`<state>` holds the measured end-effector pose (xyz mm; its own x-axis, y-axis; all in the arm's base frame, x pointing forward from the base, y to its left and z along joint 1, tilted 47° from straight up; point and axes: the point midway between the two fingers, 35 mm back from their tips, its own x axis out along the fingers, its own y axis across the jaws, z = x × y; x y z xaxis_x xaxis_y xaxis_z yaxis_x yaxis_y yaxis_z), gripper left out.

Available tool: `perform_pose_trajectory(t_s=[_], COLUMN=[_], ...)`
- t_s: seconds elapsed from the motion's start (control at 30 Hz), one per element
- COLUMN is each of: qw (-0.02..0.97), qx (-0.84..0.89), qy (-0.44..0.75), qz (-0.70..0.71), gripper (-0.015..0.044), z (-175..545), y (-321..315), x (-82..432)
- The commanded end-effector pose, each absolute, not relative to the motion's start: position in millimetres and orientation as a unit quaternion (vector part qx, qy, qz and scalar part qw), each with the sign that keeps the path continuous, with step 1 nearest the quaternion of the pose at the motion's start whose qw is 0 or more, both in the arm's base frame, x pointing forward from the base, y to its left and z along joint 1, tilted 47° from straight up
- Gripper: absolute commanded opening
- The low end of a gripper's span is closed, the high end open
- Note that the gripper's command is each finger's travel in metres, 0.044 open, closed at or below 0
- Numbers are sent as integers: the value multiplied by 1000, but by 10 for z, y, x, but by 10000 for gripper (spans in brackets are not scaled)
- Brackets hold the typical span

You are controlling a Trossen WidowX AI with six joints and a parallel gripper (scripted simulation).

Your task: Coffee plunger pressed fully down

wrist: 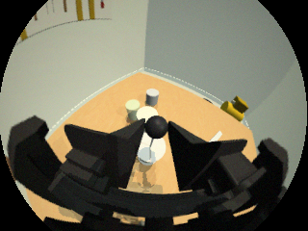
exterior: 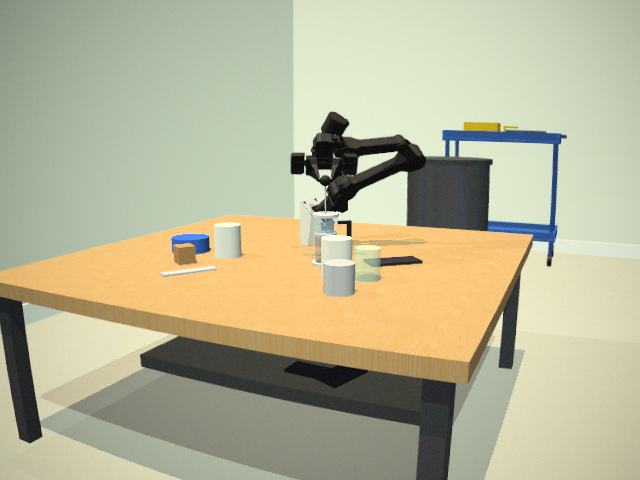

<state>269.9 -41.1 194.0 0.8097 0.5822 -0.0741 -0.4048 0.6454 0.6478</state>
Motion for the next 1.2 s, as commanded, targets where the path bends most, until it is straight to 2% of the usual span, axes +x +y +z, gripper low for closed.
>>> perform_pose_trajectory(t_s=[0.0,1.17], qw=[894,893], qx=[324,328], qy=[147,137], qz=[272,274], gripper=[121,121], z=[1815,1540], y=[-342,54], x=[2714,2808])
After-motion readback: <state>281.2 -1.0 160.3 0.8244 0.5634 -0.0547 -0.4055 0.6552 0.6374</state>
